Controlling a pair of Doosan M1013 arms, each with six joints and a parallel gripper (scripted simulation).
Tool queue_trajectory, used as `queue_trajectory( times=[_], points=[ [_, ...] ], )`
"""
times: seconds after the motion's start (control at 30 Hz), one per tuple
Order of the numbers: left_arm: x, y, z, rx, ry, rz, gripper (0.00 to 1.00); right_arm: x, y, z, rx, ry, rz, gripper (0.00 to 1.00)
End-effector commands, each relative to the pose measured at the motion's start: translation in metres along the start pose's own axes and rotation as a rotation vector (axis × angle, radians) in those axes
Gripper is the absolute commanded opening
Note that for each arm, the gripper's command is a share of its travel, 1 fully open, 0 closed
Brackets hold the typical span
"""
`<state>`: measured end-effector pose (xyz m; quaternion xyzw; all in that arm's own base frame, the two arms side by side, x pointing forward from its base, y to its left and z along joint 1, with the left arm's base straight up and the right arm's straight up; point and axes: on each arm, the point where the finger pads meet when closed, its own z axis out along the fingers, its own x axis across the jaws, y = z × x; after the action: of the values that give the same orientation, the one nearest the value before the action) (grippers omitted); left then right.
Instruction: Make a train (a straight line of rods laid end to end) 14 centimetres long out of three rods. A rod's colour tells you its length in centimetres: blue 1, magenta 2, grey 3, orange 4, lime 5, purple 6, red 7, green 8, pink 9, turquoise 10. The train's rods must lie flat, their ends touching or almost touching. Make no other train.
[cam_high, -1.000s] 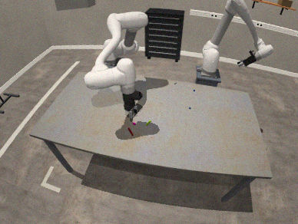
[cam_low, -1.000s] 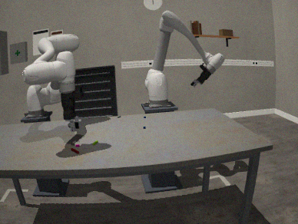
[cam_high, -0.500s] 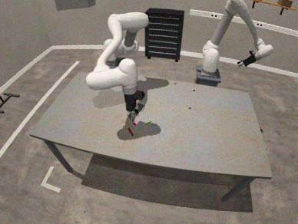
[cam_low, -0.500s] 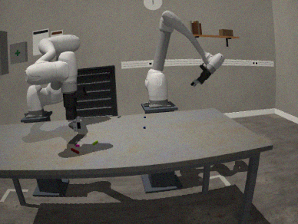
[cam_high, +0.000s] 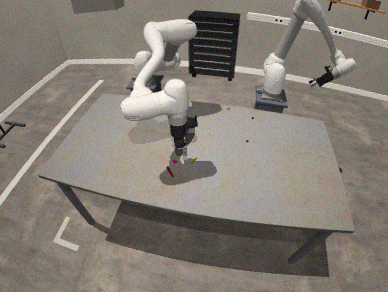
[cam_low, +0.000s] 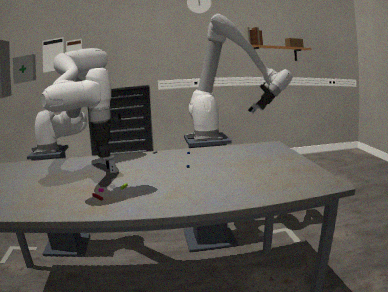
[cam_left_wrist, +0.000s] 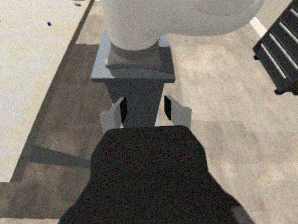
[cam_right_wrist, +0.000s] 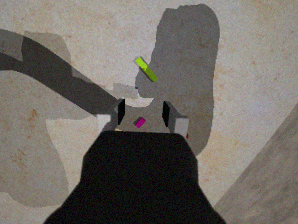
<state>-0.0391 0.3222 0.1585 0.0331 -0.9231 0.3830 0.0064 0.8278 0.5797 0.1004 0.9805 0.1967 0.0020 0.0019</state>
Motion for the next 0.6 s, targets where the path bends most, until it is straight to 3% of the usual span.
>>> queue_trajectory(
  times=[0.0, 0.57],
  points=[
    [0.000, 0.000, 0.000, -0.001, 0.000, 0.000, 1.00, 0.001, -0.011, 0.001, 0.005, -0.001, -0.167, 1.00],
    [0.000, 0.000, 0.000, -0.001, 0.000, 0.000, 1.00, 0.002, -0.048, 0.011, 0.005, 0.001, -0.775, 1.00]
  ],
)
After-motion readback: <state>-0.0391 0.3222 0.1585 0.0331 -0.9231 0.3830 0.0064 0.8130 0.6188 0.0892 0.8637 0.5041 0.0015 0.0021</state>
